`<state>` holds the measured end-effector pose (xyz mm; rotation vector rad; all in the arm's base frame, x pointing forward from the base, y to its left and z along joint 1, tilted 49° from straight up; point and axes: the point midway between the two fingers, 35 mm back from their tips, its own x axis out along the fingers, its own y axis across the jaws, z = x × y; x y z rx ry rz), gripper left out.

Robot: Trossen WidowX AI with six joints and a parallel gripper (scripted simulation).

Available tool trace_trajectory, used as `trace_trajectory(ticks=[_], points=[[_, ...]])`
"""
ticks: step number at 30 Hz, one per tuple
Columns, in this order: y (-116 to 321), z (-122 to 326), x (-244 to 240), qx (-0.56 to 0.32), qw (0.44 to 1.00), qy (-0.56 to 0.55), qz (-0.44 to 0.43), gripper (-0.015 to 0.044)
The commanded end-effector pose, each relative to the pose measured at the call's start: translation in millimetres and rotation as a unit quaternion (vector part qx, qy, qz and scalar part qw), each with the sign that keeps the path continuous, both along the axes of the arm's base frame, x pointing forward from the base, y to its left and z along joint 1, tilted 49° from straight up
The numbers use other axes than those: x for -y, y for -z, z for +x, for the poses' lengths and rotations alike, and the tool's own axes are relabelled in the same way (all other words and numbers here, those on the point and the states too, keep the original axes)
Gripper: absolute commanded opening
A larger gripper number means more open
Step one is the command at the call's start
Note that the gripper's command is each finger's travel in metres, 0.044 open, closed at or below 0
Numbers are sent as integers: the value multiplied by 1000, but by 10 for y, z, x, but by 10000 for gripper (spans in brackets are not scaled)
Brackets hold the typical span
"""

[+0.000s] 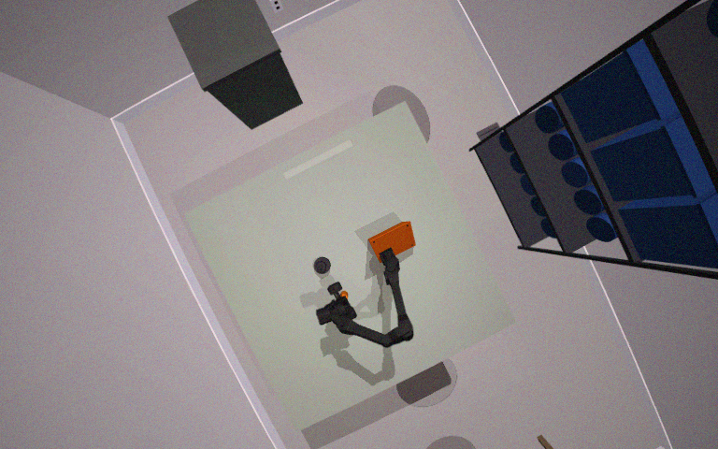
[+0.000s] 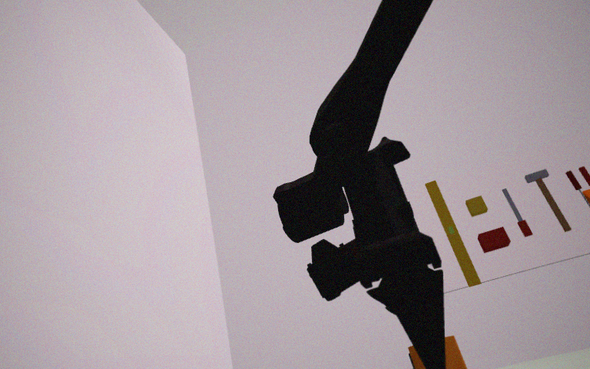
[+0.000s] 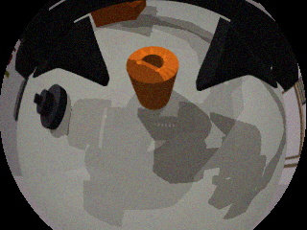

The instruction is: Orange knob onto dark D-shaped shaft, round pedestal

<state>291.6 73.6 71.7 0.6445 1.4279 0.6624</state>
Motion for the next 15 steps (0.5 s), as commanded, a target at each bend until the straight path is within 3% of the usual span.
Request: trace_trajectory(ticks=[1,14,15], points=[[45,-14,-59,-4,1000,1,2,440],[156,-26,-201,-4,1000,0,5,440],[156,-26,-201,-4,1000,0,5,414]])
